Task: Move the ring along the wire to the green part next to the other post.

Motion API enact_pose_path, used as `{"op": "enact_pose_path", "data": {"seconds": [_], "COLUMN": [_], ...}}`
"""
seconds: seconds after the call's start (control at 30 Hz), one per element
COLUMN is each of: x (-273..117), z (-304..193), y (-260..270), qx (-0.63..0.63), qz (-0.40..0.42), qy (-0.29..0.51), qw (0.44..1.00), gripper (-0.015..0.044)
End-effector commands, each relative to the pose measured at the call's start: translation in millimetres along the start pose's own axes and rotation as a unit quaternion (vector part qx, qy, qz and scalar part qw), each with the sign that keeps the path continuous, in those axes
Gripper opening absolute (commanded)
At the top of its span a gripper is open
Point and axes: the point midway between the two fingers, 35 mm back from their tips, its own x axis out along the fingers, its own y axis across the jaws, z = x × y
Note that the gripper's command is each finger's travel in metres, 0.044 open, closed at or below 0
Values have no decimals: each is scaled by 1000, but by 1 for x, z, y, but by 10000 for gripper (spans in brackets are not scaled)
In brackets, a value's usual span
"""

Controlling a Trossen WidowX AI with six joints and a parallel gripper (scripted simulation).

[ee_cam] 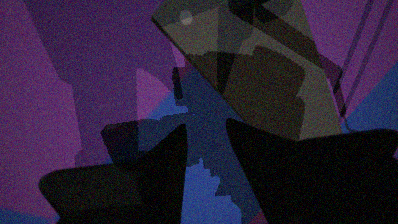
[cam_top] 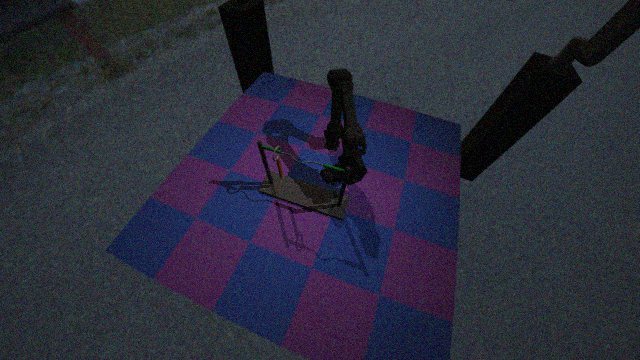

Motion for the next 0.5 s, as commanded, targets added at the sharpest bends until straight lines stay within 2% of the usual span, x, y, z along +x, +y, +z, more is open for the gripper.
{"op": "enact_pose_path", "data": {"seconds": [0.0, 0.47], "x": [7, 27], "z": [-9, -42], "y": [-17, -79], "qx": [58, 254], "qz": [8, 6], "qy": [-12, -78], "qw": [998, 964], "gripper": [160, 160]}}
